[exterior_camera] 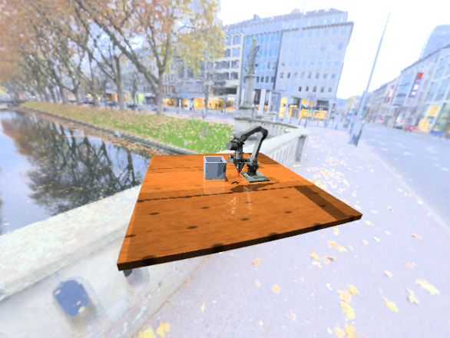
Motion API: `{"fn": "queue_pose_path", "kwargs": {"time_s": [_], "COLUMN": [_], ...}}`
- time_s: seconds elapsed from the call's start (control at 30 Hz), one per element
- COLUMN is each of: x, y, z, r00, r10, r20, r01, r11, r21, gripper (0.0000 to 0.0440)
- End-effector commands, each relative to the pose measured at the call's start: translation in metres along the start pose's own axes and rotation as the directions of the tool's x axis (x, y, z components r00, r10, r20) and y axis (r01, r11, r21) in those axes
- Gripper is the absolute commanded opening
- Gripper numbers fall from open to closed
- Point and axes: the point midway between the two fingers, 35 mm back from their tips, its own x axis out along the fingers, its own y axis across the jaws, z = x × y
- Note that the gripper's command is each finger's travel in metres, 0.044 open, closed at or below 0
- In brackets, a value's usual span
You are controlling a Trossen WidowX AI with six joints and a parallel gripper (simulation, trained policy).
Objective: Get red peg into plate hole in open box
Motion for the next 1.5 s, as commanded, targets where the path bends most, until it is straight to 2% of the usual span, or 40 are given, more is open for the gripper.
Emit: {"fn": "queue_pose_path", "kwargs": {"time_s": [0.0,0.37,0.63,1.0,1.47], "x": [-0.024,-0.084,-0.116,-0.13,-0.136], "y": [0.007,0.017,0.018,0.013,0.015], "z": [-0.002,0.013,0.035,0.073,0.118], "r00": [0.998,0.973,0.949,0.936,0.936], "r10": [0.068,0.211,0.248,0.197,0.135], "r20": [0.0,0.091,0.195,0.291,0.326], "r01": [-0.068,-0.204,-0.238,-0.203,-0.166], "r11": [0.997,0.976,0.969,0.979,0.984], "r21": [-0.035,-0.078,-0.073,-0.007,0.068], "gripper": [0.0,0.0,0.0,0.0,0.0]}}
